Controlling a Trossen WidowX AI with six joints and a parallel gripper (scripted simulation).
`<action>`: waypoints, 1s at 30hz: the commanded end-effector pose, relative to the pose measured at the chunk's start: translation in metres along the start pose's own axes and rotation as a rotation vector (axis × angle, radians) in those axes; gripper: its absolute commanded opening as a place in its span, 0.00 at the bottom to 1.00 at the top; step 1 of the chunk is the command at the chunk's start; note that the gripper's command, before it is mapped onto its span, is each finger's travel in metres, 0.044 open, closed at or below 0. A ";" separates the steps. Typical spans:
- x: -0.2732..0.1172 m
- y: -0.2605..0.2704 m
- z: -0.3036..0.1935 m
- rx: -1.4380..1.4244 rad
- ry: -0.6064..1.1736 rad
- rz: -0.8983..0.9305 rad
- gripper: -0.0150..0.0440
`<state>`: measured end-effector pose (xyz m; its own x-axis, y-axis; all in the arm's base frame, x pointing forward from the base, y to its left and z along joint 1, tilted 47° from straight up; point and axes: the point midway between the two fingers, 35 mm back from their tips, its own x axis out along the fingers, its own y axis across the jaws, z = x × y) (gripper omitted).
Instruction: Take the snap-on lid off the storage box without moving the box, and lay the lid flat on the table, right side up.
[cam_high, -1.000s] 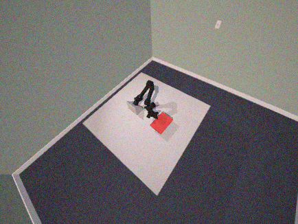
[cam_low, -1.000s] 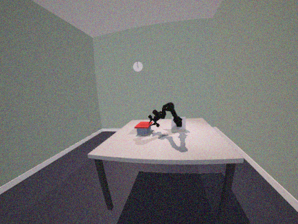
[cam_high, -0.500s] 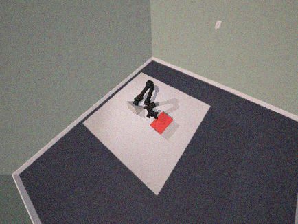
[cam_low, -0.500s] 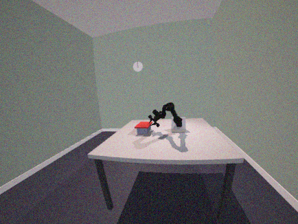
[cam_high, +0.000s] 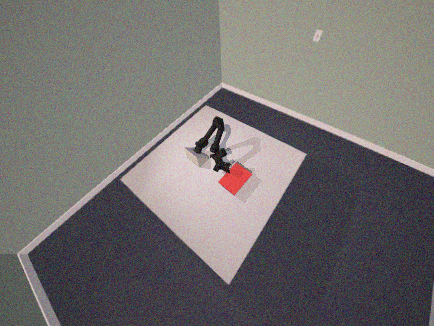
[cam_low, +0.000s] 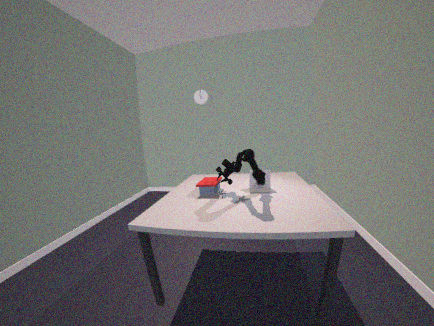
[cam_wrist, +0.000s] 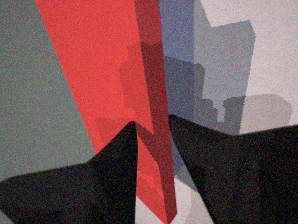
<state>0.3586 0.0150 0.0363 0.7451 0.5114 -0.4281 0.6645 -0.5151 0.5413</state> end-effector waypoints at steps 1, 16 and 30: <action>-0.002 0.002 0.000 -0.003 0.003 0.004 0.25; -0.004 0.004 0.000 -0.003 0.003 0.004 0.25; -0.006 0.006 0.000 -0.003 0.003 0.004 0.25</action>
<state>0.3583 0.0105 0.0407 0.7455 0.5110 -0.4279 0.6641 -0.5155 0.5414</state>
